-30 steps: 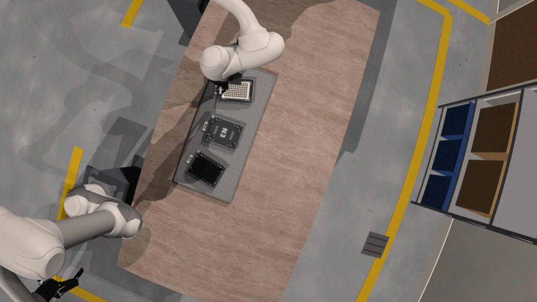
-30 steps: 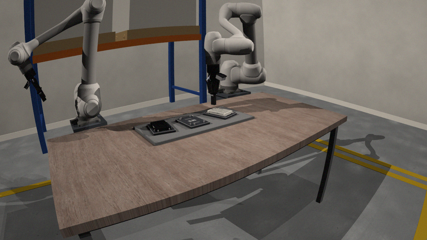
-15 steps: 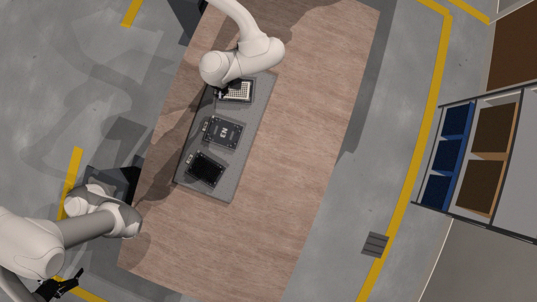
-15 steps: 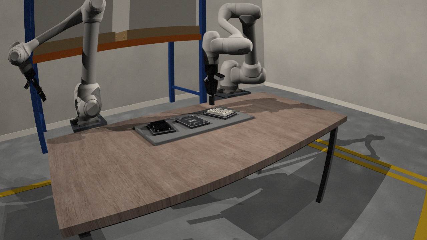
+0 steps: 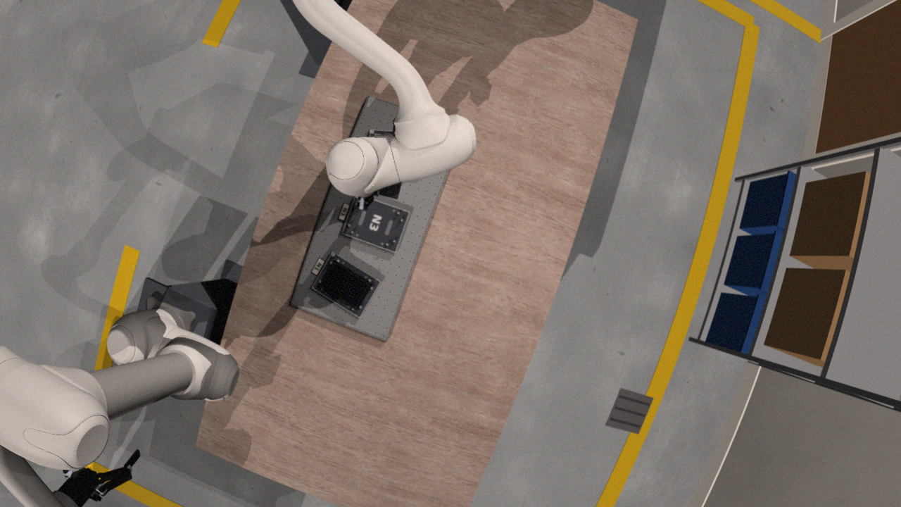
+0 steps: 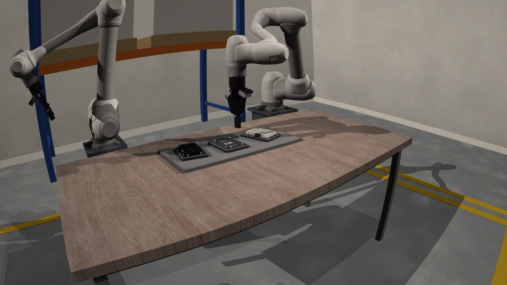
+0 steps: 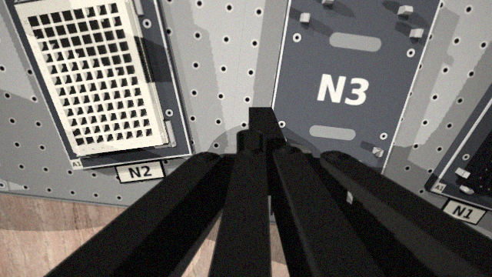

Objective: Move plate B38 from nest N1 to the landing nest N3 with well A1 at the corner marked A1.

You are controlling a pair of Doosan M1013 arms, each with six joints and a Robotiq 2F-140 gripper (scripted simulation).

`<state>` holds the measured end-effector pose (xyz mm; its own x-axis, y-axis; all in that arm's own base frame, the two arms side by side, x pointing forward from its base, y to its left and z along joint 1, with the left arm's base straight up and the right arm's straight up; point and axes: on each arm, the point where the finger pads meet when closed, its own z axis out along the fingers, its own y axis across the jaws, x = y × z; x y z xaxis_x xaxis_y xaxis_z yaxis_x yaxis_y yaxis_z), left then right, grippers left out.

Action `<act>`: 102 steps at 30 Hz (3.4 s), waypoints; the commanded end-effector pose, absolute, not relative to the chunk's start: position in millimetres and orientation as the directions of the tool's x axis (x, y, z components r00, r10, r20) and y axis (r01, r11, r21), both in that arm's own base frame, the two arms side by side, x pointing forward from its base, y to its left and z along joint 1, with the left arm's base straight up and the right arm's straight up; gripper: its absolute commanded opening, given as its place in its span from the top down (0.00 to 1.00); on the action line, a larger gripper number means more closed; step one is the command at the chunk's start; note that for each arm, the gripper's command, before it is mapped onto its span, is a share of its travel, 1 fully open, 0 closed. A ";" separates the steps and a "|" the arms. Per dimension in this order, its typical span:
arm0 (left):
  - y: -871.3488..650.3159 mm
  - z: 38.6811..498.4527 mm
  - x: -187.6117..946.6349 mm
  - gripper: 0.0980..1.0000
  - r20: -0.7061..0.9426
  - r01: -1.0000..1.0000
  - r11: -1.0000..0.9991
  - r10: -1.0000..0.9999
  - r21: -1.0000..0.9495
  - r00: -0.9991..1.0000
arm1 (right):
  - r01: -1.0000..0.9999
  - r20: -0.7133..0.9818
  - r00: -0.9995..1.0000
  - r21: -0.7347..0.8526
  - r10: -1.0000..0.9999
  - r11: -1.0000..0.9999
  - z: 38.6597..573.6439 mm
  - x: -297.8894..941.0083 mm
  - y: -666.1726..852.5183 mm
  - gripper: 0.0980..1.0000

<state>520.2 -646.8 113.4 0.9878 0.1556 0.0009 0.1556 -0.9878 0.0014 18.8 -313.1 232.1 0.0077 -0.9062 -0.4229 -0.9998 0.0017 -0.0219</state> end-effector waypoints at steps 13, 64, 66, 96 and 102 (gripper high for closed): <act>-802.9 116.0 542.5 1.00 0.002 -0.025 -1.000 -0.025 0.002 1.000 | -1.000 -0.422 0.008 -0.022 -0.907 0.002 232.5 18.9 -313.4 0.00; -911.6 103.7 531.9 0.34 0.002 -0.171 -0.985 -0.171 0.002 0.985 | -1.000 -0.422 0.008 -0.022 -0.907 0.002 232.5 18.9 -313.4 0.00; -911.6 103.6 531.9 0.34 0.002 -0.171 -0.985 -0.171 0.002 0.985 | -1.000 -0.422 0.008 -0.022 -0.907 0.002 232.5 18.9 -313.4 0.00; -911.8 89.3 532.0 0.34 0.002 -0.171 -0.985 -0.171 0.002 0.985 | -1.000 -0.422 0.008 -0.022 -0.907 0.002 232.5 18.9 -313.4 0.00; -911.9 86.2 532.0 0.34 0.002 -0.171 -0.985 -0.171 0.002 0.985 | -1.000 -0.422 0.008 -0.022 -0.907 0.002 232.5 18.9 -313.4 0.00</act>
<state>531.7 -911.5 84.5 0.9853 -0.1706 -0.0003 -0.1706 -0.9853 0.0000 18.8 -313.1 232.1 0.0077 -0.9062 -0.4229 -0.9998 0.0017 -0.0219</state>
